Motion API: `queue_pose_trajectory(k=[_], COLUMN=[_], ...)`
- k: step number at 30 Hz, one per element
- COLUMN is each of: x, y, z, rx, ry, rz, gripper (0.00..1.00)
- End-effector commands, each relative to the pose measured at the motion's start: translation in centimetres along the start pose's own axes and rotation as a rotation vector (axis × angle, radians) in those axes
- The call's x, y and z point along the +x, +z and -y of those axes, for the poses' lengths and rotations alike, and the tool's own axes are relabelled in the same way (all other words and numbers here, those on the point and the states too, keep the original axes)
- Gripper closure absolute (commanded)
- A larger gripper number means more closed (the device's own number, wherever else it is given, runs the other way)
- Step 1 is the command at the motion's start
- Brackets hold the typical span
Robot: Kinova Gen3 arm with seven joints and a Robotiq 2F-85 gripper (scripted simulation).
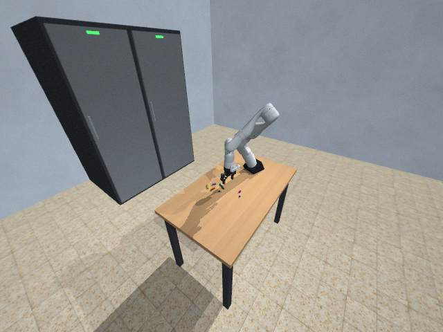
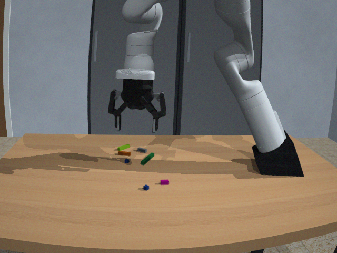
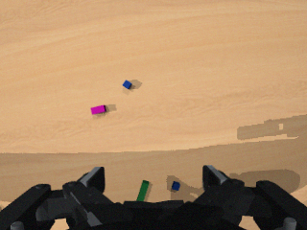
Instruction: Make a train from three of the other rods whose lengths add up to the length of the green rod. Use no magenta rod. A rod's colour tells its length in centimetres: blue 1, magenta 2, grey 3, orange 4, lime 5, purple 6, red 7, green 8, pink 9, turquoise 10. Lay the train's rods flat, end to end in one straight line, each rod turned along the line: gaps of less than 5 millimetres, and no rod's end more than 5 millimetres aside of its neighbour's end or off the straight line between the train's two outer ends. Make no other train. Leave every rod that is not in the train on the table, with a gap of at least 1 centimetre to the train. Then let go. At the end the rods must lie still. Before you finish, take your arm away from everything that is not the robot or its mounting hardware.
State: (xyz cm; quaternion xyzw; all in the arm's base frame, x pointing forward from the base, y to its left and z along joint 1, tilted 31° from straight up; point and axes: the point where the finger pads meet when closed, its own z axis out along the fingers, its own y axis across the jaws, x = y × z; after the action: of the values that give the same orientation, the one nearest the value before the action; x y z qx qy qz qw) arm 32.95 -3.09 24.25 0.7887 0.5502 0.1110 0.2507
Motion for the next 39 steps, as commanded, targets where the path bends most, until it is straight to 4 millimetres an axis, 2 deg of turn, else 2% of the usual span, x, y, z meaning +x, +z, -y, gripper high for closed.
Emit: queue_pose_trajectory(k=[1, 13, 15, 26, 30, 33, 39], x=[-1.6, -7.6, -7.6, -12.2, -13.4, -13.4, -14.8], y=[0.0, 0.9, 0.9, 2.3, 2.9, 3.0, 3.7], z=[-0.2, -0.8, -0.8, -0.6, -0.4, -0.5, -0.2], rx=[0.004, 0.008, 0.008, 0.009, 0.008, 0.002, -0.001], ry=[-0.069, -0.439, -0.439, -0.747, -0.841, -0.855, -0.963], rz=[-0.013, -0.013, -0.013, -0.018, -0.022, -0.026, -0.030], gripper=[0.00, 0.00, 0.00, 0.00, 0.00, 0.00, 0.00])
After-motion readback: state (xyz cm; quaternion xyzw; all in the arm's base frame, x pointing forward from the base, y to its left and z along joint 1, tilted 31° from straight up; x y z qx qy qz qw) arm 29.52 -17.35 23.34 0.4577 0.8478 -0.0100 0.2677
